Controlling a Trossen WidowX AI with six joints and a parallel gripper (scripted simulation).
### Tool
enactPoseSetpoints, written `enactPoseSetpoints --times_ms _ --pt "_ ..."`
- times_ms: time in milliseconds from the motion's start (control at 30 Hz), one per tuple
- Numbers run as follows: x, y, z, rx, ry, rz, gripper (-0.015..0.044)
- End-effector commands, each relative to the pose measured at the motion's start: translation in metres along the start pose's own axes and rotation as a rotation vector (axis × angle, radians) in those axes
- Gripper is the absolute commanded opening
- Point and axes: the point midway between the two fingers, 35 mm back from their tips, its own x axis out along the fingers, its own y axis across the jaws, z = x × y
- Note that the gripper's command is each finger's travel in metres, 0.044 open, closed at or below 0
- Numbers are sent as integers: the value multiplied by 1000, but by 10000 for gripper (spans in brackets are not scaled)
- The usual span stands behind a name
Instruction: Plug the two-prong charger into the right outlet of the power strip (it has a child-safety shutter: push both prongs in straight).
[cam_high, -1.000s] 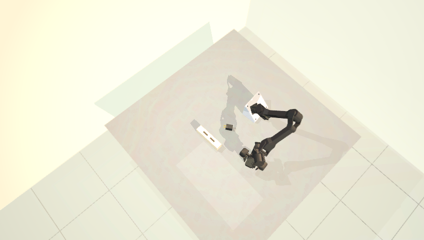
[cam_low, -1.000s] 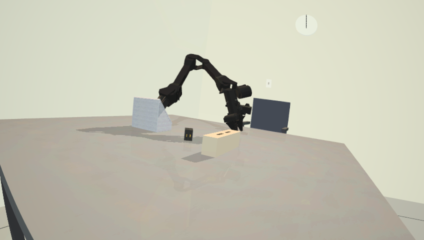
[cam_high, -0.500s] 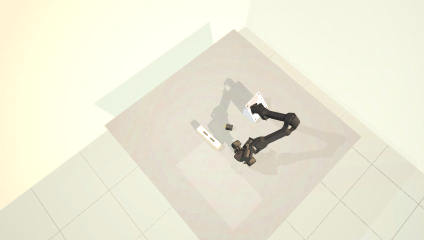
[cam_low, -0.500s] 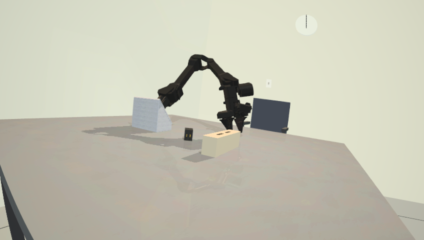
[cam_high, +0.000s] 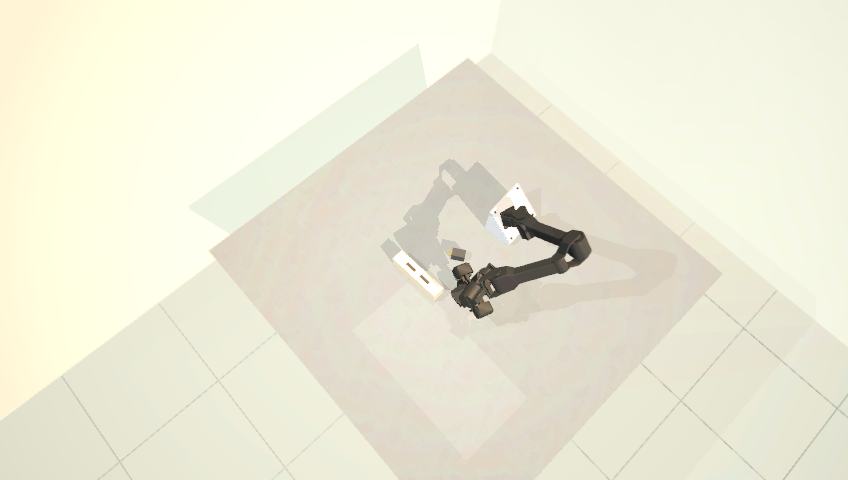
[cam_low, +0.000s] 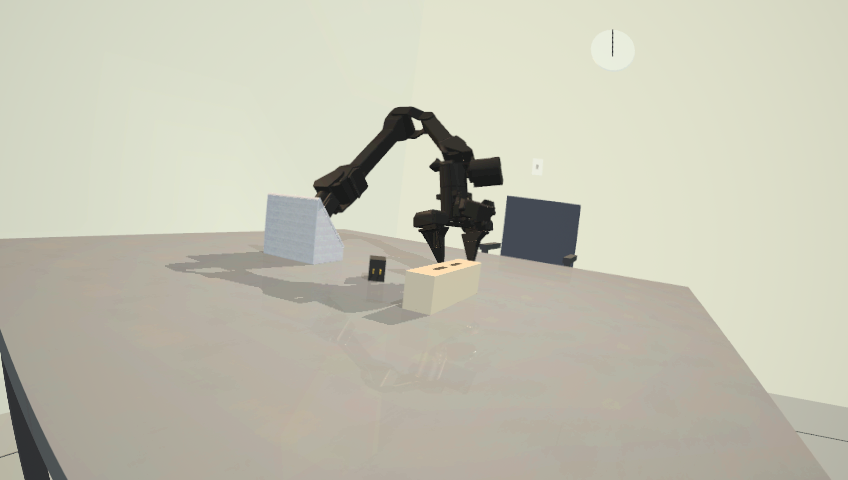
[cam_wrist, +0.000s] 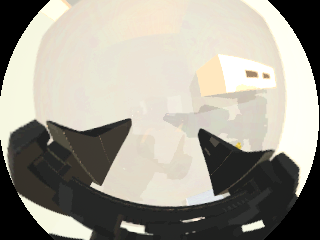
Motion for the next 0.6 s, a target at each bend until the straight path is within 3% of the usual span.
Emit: enactPoseSetpoints --times_ms 0,567 --pt "-3 -18 4 48 15 -25 440" --pt "-16 -88 -1 285 116 -84 440"
